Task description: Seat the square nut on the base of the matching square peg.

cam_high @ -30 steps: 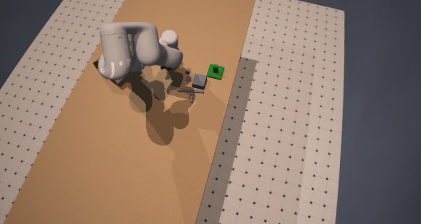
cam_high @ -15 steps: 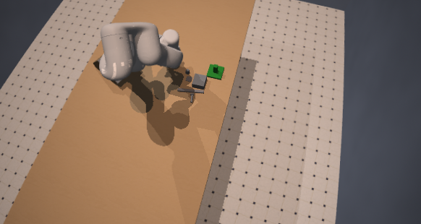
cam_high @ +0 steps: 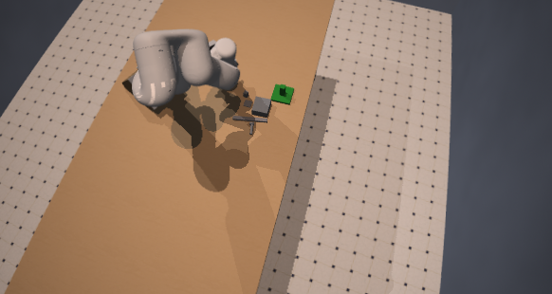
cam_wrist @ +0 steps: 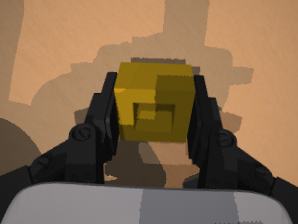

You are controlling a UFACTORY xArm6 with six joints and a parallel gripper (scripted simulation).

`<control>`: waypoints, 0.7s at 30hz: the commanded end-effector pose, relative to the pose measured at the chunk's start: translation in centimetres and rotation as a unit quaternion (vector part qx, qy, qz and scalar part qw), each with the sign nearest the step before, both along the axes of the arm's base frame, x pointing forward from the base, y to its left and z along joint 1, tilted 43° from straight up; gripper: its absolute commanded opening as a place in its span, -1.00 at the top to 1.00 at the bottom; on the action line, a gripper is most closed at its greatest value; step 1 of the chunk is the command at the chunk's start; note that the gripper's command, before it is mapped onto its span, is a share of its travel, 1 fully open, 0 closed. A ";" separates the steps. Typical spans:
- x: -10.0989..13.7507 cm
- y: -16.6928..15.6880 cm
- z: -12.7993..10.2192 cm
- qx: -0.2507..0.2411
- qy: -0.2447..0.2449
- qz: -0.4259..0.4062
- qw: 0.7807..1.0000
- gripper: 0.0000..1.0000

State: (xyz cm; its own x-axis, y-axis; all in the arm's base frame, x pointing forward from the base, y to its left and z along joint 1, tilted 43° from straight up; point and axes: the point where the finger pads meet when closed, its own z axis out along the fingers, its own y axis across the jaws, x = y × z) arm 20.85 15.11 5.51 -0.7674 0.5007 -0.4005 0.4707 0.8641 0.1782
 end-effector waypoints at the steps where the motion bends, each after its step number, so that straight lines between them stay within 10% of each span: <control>1: 0.0 0.2 0.0 0.006 0.001 -0.006 1.000 1.00; 21: -1.0 2.1 0.0 0.078 0.026 -0.095 0.992 1.00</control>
